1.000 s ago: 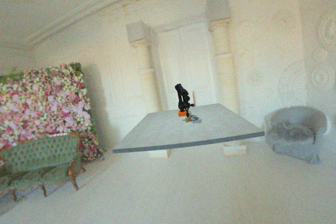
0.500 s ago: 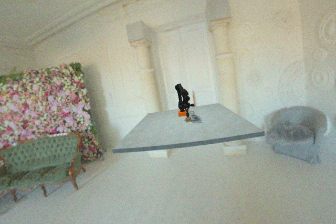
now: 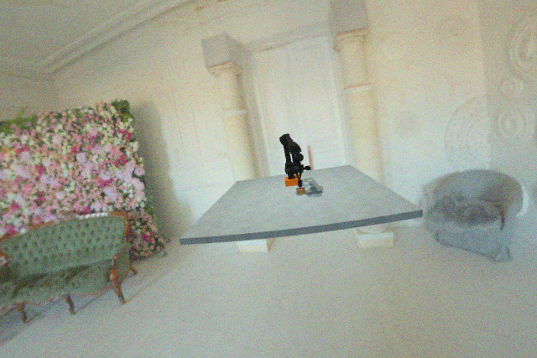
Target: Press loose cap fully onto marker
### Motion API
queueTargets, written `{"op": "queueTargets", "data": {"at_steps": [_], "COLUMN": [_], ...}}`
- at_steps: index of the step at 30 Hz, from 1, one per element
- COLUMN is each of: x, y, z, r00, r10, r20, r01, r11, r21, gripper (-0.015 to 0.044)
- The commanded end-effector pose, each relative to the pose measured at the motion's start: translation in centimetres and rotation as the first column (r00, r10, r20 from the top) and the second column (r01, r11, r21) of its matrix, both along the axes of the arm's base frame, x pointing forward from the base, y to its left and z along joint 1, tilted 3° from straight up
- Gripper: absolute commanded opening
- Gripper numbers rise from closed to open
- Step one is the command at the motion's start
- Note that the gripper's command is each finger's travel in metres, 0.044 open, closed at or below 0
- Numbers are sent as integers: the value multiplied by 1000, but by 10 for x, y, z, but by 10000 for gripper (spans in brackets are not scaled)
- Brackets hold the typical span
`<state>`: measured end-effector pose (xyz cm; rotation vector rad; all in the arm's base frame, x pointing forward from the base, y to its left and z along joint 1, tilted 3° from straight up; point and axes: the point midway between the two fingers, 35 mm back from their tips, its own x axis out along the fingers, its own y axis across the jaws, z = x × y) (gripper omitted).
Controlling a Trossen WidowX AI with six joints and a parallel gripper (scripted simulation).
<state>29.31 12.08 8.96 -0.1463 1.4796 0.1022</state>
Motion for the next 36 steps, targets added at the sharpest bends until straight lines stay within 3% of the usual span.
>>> {"op": "queueTargets", "data": {"at_steps": [1, 28, 36], "x": [-4, 0, -6], "y": [-2, 0, 2], "z": [-9, -1, 84], "r00": [1000, 1000, 1000], "r10": [4, 0, -1], "r20": [-27, -6, -10], "r01": [-5, 0, 1], "r11": [1000, 1000, 1000], "r21": [-15, -4, -5], "gripper": [0, 0, 0]}}
